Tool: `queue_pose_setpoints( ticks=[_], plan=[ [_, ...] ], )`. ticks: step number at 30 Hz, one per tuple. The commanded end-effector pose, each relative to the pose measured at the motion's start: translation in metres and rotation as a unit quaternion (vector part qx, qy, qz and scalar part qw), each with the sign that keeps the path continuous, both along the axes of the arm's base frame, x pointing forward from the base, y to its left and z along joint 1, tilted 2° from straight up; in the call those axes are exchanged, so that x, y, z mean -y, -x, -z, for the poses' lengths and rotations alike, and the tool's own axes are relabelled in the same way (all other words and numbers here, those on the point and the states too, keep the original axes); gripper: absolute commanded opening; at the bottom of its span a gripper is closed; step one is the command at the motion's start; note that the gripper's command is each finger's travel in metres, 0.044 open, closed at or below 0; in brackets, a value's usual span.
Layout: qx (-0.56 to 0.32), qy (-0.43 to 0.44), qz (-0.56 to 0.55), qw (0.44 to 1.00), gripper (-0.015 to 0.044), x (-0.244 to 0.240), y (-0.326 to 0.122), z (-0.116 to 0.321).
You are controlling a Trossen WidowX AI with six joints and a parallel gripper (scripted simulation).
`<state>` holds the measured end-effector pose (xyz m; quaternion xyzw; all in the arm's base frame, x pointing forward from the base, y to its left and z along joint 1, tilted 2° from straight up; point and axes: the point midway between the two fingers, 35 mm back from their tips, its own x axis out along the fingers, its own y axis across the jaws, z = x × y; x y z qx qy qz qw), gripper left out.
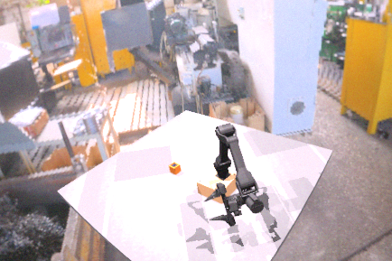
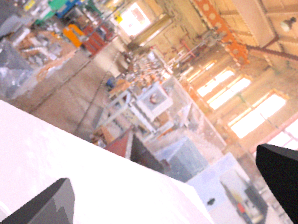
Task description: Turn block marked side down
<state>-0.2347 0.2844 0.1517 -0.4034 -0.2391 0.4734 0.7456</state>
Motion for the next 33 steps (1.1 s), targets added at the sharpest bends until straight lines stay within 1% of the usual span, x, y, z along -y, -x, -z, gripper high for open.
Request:
queue_pose_setpoints(
  ticks=[1, 2, 4, 6, 10, 12, 18, 22, 26, 30, 33],
  plan=[
    [0.000, 0.001, 0.002, 1.000, 0.0426, -0.001, -0.001, 0.000],
    [-0.002, 0.005, 0.006, 1.000, 0.0440, -0.004, -0.004, 0.002],
    [-0.007, 0.020, 0.025, 0.999, 0.0440, -0.015, -0.017, 0.006],
    [-0.018, 0.045, 0.058, 0.997, 0.0440, -0.031, -0.040, 0.014],
    [-0.051, 0.099, 0.133, 0.985, 0.0440, -0.060, -0.098, 0.031],
    [-0.087, 0.110, 0.170, 0.975, 0.0440, -0.070, -0.127, 0.035],
    [-0.154, 0.171, 0.281, 0.932, 0.0440, -0.087, -0.221, 0.052],
    [-0.203, 0.208, 0.348, 0.891, 0.0440, -0.082, -0.284, 0.062],
    [-0.261, 0.236, 0.410, 0.842, 0.0440, -0.066, -0.343, 0.071],
    [-0.325, 0.252, 0.463, 0.786, 0.0440, -0.041, -0.397, 0.079],
    [-0.359, 0.250, 0.503, 0.745, 0.0440, -0.011, -0.434, 0.079]
  ],
)
